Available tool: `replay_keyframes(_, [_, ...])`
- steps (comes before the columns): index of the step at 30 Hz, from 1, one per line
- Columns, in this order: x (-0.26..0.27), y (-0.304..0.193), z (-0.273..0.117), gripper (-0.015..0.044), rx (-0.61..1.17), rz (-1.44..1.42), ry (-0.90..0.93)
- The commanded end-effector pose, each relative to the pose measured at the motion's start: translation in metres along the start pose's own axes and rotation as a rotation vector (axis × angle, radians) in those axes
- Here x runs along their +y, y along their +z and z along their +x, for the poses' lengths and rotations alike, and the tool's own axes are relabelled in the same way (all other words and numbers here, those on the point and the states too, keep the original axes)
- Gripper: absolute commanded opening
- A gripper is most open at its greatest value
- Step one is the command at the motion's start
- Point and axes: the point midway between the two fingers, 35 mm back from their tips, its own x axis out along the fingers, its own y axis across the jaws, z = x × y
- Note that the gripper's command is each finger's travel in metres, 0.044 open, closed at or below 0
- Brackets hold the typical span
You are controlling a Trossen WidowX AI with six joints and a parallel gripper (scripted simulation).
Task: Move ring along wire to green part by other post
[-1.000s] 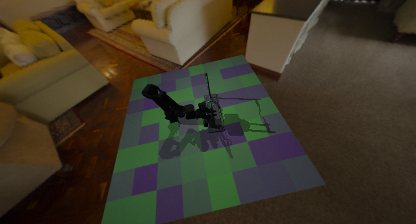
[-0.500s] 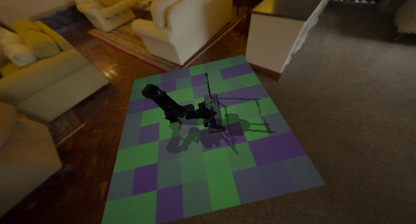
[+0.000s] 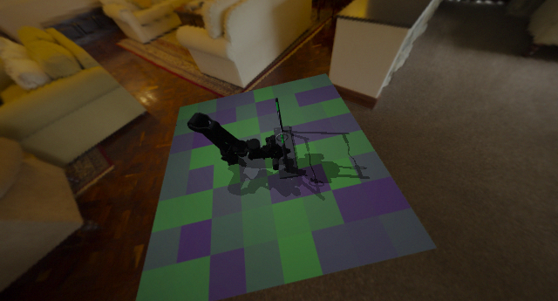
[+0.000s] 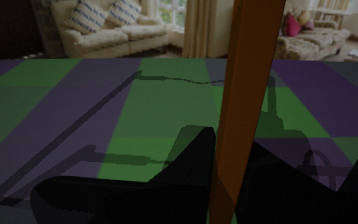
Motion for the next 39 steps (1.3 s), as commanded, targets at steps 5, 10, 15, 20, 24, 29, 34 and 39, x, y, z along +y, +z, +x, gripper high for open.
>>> replay_keyframes(5, [0.001, 0.001, 0.000, -0.0150, 0.000, -0.004, 0.006])
replay_keyframes(10, [0.001, 0.001, 0.000, -0.0150, 0.000, -0.004, 0.006])
replay_keyframes(15, [0.001, 0.001, 0.000, -0.0150, 0.000, -0.004, 0.006])
replay_keyframes(20, [0.003, 0.001, 0.000, -0.0150, 0.001, -0.003, 0.007])
replay_keyframes(24, [0.007, 0.001, 0.000, -0.0150, 0.002, -0.002, 0.009])
replay_keyframes(29, [0.012, 0.002, 0.000, -0.0150, 0.003, -0.001, 0.010])
replay_keyframes(34, [0.016, 0.002, -0.001, -0.0150, 0.012, -0.001, 0.012])
replay_keyframes(39, [0.019, 0.001, -0.007, -0.0150, 0.062, -0.001, 0.013])
